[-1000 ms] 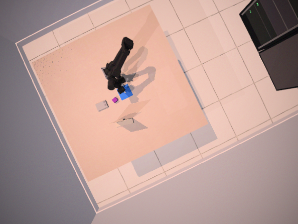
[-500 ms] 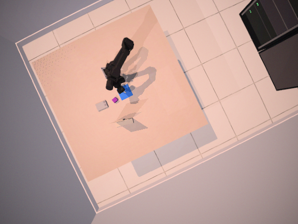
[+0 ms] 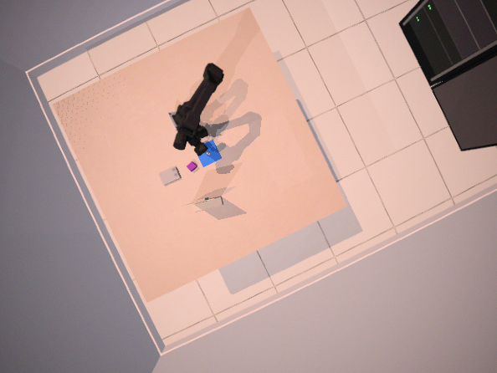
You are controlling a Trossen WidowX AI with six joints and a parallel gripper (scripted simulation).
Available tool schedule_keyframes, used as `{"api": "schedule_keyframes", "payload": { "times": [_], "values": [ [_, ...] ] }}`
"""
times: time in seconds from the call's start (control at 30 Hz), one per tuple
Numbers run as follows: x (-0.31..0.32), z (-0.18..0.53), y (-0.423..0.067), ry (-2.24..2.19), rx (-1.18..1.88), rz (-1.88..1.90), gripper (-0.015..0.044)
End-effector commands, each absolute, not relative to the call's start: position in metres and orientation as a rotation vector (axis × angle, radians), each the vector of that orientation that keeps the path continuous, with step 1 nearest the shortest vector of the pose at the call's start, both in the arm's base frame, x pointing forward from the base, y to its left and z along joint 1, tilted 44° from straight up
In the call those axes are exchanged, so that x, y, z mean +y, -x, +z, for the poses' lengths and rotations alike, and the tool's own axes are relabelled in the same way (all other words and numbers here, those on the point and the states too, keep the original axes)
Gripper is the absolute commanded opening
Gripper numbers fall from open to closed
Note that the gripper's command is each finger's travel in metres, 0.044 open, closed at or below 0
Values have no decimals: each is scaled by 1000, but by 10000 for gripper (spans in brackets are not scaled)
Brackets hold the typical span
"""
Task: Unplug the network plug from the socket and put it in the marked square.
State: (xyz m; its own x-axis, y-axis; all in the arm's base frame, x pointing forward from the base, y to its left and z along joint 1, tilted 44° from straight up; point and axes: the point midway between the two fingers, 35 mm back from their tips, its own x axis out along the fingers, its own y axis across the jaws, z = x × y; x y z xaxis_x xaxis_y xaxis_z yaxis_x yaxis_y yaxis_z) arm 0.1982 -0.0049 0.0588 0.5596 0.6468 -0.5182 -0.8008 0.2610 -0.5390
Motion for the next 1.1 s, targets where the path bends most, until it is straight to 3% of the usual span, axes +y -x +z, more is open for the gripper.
{"api": "schedule_keyframes", "payload": {
  "times": [0.0,1.07],
  "values": [
    [-7,62,-198,859,203,989,156],
    [-27,87,-193,849,192,985,156]
  ]
}}
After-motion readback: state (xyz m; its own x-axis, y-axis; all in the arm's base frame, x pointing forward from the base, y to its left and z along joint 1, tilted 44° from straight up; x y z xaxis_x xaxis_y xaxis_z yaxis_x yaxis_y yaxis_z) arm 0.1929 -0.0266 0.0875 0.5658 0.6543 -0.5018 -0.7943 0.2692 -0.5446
